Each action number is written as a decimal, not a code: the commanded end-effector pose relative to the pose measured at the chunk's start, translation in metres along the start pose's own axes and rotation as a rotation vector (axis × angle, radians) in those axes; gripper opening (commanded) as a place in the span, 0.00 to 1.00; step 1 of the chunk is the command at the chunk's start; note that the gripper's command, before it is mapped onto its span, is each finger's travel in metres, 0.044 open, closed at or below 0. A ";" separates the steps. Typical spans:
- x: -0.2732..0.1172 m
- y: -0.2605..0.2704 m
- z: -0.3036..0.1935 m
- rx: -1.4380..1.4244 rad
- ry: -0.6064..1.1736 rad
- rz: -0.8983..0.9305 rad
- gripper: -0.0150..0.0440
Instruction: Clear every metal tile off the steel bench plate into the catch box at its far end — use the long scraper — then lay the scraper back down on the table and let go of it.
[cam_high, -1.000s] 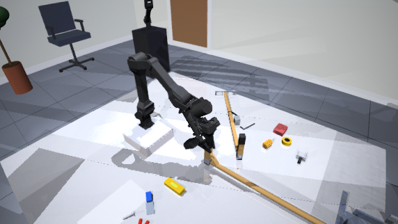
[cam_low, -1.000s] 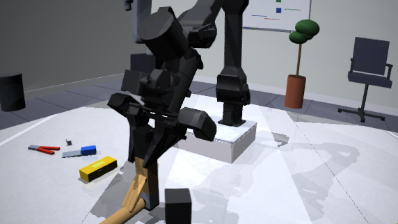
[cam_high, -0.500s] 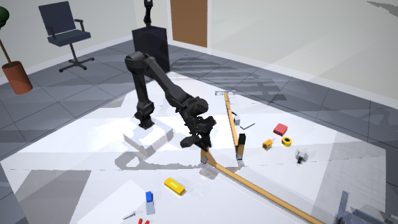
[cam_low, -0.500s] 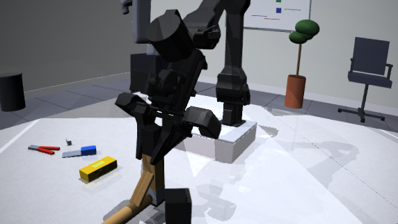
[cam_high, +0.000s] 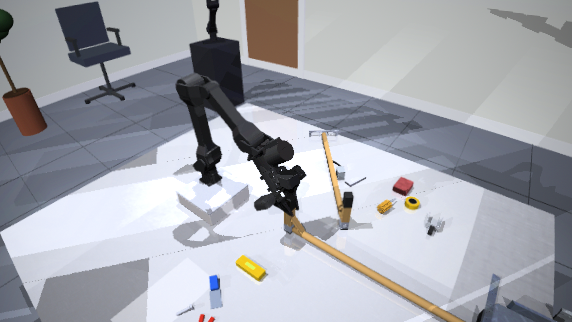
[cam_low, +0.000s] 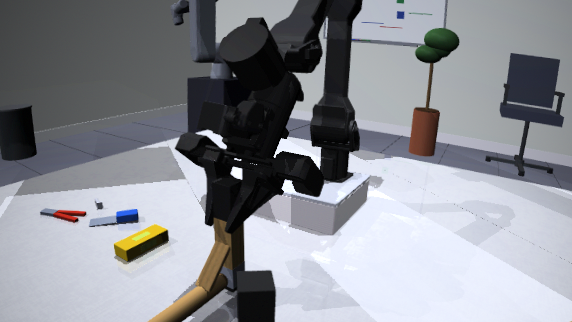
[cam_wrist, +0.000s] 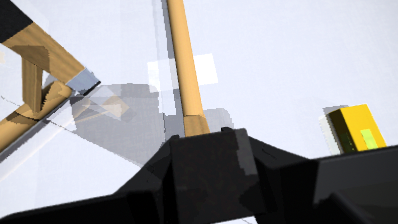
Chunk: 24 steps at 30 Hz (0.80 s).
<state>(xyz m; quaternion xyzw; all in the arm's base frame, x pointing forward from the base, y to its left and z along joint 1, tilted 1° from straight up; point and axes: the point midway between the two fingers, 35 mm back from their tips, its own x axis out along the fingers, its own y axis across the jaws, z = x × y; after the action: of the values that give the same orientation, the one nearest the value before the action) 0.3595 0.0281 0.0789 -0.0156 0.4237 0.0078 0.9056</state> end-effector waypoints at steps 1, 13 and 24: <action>-0.005 -0.001 -0.002 0.004 -0.013 -0.003 0.25; -0.010 -0.002 -0.016 0.004 -0.013 -0.003 0.25; -0.011 -0.002 -0.021 0.002 -0.008 -0.001 0.25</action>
<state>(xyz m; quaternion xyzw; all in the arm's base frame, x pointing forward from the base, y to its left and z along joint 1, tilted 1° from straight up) 0.3355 0.0256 0.0728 -0.0156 0.4228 0.0078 0.9061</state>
